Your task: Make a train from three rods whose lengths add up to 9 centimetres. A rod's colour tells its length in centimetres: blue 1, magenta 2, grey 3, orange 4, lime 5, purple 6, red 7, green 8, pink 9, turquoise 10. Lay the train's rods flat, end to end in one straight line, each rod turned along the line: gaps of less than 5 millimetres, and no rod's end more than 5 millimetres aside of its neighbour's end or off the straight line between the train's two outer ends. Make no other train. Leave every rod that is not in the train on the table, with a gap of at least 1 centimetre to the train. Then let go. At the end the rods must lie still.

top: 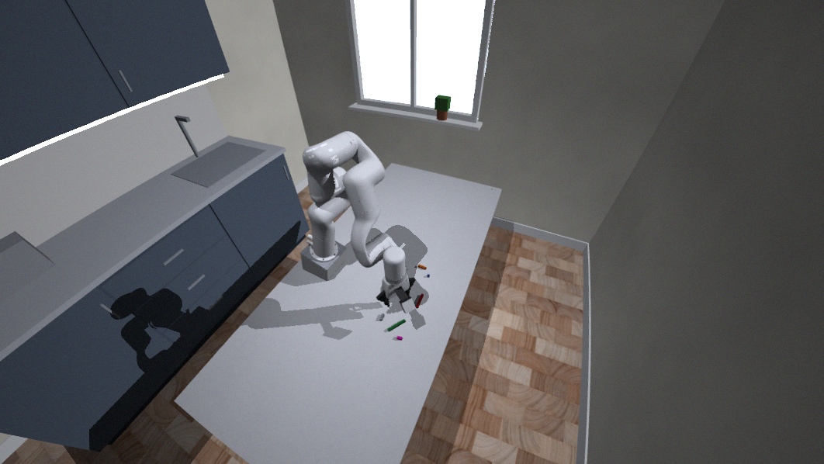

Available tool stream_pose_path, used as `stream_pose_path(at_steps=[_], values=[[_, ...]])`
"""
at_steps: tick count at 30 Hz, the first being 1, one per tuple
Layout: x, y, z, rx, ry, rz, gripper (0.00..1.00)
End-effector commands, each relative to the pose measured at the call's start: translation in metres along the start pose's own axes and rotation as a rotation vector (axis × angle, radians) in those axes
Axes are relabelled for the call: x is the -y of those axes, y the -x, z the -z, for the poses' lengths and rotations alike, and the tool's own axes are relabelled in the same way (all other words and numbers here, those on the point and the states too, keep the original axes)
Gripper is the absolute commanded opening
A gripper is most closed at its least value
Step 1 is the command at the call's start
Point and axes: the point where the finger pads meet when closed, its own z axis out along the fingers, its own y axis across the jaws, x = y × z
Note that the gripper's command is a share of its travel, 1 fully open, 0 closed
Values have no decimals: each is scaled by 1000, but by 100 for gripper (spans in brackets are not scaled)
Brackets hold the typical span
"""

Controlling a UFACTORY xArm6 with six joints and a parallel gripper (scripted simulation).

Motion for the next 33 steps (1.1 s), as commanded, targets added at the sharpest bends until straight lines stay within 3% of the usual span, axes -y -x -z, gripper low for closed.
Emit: stream_pose_path(at_steps=[1, 22, 33], values=[[-10, -6, 2, -10, 10, -167, 100], [-54, -21, 6, -24, -3, -796, 100], [-67, -24, 7, -29, -9, -981, 100]])
